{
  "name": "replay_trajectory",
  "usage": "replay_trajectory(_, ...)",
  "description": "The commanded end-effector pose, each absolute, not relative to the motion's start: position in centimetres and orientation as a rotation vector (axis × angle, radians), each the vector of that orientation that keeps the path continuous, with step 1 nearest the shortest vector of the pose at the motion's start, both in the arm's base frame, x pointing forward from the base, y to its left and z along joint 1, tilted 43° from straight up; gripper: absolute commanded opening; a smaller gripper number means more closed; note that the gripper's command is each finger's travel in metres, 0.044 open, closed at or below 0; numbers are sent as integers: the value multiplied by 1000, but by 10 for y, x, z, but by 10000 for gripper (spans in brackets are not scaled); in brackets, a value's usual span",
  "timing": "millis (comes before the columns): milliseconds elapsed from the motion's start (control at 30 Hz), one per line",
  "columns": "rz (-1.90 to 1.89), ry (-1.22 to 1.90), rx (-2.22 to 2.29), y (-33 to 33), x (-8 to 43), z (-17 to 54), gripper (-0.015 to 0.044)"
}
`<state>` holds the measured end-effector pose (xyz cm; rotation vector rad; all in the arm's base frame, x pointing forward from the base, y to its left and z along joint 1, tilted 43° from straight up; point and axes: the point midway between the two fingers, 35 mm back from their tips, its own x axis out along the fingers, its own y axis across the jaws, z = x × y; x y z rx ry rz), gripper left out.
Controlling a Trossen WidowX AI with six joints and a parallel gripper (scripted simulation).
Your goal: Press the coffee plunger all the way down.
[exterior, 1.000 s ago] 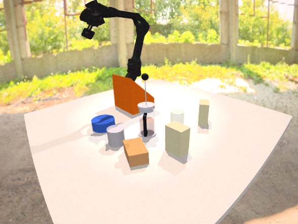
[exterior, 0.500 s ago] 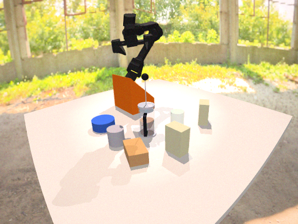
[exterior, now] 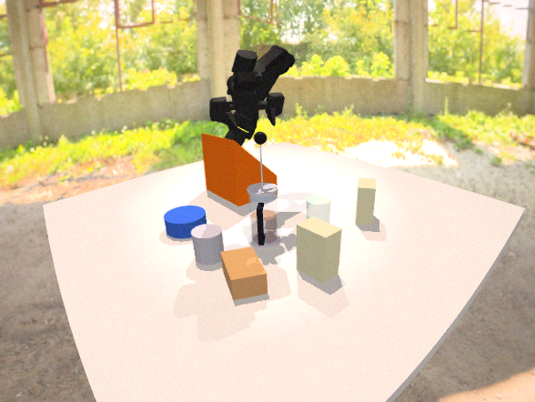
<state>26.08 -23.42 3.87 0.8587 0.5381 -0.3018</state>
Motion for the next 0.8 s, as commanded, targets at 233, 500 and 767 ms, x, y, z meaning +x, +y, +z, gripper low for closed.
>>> replay_trajectory(233, -305, 533, 854, -235, 272, 31, 440)
replay_trajectory(500, -305, 532, 854, -235, 283, 24, 440)
replay_trajectory(767, -304, 530, 854, -235, 294, 17, 440)
